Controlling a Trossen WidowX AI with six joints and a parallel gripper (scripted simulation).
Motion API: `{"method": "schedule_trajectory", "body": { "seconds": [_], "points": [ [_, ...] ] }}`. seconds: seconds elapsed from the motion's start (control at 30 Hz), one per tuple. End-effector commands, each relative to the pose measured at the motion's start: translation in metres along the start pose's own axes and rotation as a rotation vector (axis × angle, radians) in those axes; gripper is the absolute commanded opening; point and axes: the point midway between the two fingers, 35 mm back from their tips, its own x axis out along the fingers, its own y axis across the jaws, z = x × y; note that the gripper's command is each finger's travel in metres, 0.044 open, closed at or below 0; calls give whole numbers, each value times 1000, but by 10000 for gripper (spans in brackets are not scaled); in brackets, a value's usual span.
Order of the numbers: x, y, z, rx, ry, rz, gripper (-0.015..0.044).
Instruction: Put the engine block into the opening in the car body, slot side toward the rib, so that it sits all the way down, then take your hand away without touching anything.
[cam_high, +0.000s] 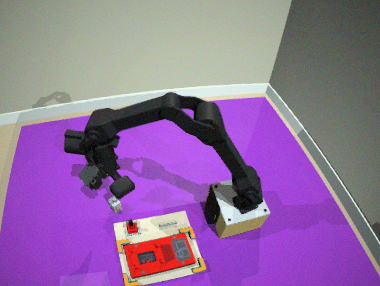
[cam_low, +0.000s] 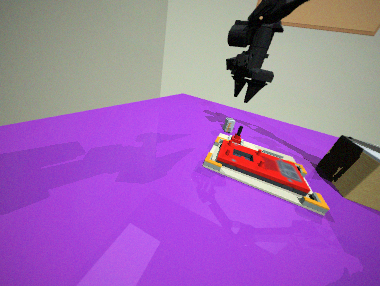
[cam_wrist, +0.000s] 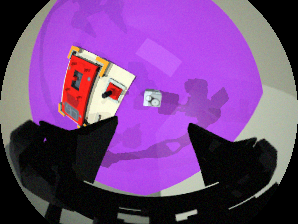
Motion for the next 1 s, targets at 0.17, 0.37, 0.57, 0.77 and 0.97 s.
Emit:
{"method": "schedule_trajectory", "body": {
  "seconds": [0.17, 0.37, 0.57, 0.77, 0.97],
  "points": [
    [48, -1, 4, 3, -9, 10, 440],
    [63, 0, 6, 3, -9, 10, 440],
    [70, 0, 7, 3, -9, 10, 440],
    [80, 0, 7, 3, -9, 10, 440],
    [90, 0, 8, 3, -9, 10, 440]
  ]
}}
